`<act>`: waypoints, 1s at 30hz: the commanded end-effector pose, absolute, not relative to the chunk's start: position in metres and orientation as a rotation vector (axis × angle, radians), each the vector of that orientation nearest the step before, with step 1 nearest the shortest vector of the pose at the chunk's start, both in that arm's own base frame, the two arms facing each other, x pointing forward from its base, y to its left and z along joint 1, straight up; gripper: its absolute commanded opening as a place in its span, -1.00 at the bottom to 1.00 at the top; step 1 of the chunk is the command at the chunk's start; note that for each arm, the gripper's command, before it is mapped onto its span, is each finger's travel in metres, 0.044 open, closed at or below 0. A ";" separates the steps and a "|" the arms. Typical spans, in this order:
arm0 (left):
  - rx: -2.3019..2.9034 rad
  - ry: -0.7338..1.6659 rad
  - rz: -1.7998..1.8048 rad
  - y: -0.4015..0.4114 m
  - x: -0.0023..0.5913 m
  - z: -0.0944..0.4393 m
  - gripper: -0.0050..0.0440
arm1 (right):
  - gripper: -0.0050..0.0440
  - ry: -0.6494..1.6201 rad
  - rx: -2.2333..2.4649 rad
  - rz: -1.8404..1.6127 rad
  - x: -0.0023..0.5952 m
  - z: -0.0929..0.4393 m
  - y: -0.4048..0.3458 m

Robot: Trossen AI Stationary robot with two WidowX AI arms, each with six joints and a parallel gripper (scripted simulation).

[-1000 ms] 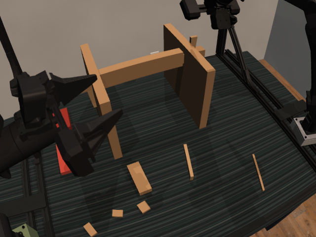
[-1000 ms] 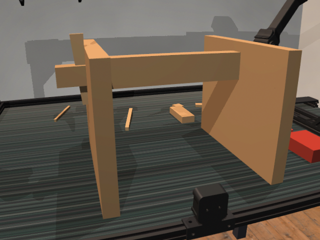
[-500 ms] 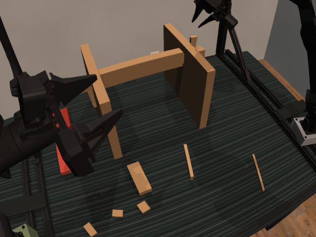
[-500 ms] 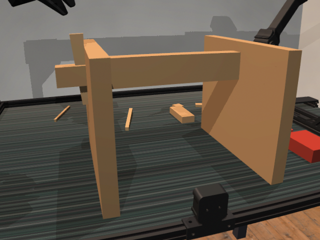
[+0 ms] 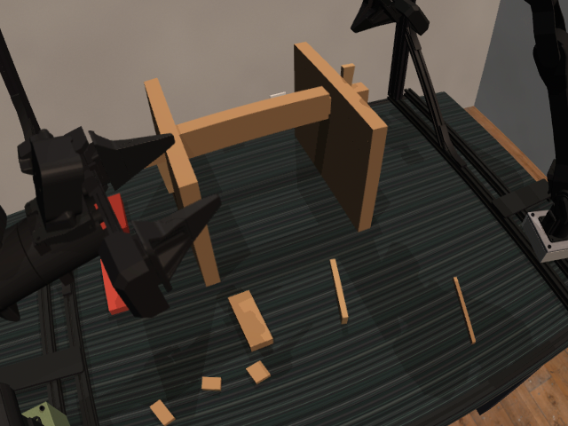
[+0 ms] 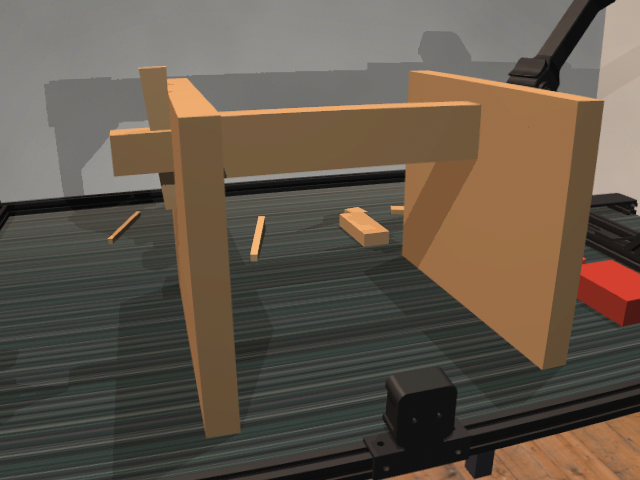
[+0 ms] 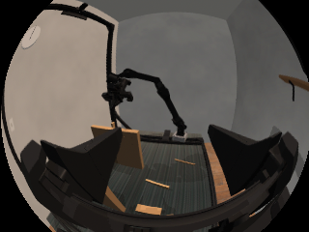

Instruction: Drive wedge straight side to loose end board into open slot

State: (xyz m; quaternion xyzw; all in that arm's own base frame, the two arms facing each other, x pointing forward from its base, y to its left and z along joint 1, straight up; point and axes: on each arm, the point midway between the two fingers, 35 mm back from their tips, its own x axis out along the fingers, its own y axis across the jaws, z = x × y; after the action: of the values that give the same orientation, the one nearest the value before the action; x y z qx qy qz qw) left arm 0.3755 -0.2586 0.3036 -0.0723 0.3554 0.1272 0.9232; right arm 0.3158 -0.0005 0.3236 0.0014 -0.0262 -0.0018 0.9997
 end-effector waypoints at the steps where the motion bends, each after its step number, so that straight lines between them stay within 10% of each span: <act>1: -0.120 0.730 0.265 -0.259 0.378 0.300 -0.80 | 1.00 -0.052 0.003 -0.004 0.316 0.324 -0.001; 7: -0.127 0.754 0.274 -0.259 0.379 0.279 -0.44 | 1.00 -0.052 0.003 -0.004 0.316 0.324 -0.001; 16: -0.134 0.778 0.283 -0.258 0.379 0.253 -0.80 | 1.00 -0.052 0.003 -0.004 0.316 0.324 -0.001; 30: -0.134 0.778 0.283 -0.260 0.380 0.236 -0.80 | 1.00 -0.052 0.003 -0.004 0.316 0.324 -0.001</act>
State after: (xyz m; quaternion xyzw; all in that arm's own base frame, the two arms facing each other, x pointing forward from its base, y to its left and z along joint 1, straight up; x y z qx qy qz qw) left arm 0.3814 -0.2610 0.2391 -0.0616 0.3770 0.1373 0.9139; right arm 0.3158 -0.0005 0.3236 0.0014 -0.0262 -0.0018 0.9997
